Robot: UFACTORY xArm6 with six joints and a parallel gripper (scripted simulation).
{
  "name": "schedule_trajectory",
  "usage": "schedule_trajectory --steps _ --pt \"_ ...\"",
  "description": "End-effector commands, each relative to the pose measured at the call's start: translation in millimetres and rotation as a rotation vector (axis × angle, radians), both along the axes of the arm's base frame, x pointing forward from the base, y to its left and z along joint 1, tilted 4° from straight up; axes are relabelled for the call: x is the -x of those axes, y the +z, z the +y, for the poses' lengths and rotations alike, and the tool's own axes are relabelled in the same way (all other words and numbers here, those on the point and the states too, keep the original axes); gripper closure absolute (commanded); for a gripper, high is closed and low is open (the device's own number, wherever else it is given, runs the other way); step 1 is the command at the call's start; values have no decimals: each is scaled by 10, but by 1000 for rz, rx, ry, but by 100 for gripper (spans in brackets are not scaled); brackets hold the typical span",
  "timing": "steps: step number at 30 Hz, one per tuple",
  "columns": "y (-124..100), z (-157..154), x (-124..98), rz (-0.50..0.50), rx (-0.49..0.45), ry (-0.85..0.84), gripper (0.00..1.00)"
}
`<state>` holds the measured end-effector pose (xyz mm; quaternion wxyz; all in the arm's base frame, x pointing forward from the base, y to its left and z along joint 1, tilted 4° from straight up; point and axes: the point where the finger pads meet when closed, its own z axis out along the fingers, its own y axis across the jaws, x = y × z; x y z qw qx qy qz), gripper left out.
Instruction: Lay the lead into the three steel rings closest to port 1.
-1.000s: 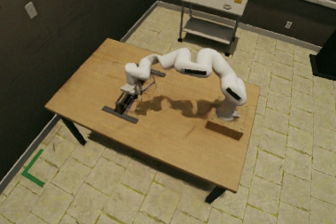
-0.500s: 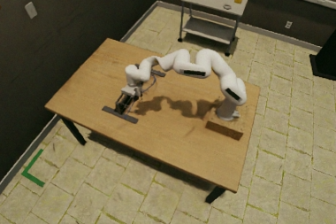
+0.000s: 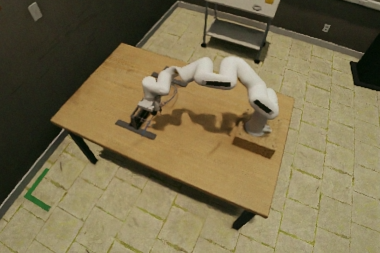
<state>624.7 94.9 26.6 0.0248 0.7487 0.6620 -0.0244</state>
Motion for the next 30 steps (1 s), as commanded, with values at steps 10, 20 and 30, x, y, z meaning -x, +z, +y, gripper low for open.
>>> schedule_trajectory --steps 10,20,30 --pt "-225 -13 -18 -5 -1 0 100" --pt "-378 -24 -18 -5 -1 0 100" --pt "-450 -29 -19 -5 -1 0 100"
